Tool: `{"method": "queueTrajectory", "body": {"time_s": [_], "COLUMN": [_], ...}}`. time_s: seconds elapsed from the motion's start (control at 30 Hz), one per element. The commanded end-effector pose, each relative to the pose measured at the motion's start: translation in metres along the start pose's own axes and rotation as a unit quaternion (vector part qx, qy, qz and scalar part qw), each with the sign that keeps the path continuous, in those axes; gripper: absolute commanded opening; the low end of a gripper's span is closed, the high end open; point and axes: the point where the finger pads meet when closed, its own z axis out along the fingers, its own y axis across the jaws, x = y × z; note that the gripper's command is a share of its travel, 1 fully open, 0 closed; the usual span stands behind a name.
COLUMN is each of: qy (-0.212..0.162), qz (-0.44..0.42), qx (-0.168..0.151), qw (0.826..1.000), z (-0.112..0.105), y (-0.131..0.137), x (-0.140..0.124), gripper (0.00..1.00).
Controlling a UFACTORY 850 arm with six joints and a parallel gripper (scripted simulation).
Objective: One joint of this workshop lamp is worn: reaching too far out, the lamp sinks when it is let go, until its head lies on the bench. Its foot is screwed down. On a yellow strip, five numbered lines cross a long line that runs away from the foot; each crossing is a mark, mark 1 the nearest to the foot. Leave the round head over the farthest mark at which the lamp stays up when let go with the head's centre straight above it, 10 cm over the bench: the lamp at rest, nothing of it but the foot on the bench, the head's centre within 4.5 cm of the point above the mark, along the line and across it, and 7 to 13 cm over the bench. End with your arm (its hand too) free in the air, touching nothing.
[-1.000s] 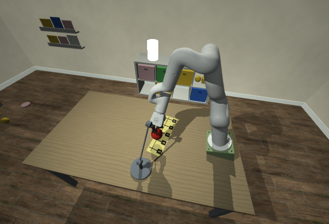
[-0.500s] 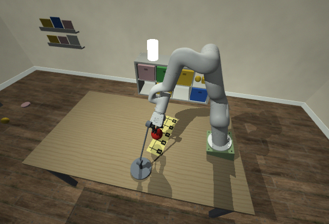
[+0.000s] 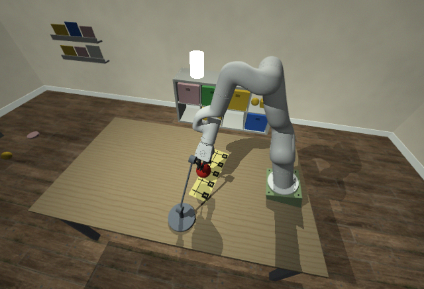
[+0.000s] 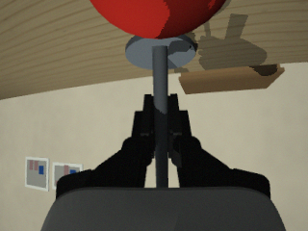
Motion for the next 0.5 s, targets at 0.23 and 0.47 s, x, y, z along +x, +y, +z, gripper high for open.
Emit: {"method": "queueTrajectory", "body": {"time_s": [0.23,0.47], "qy": [0.000,0.000], "qz": [-0.001,-0.001], "qx": [0.001,0.000], "qw": [1.000,1.000], "z": [-0.012,-0.020], "y": [-0.001,-0.001], "x": [0.021,0.035], "gripper": [0.00,0.00]}}
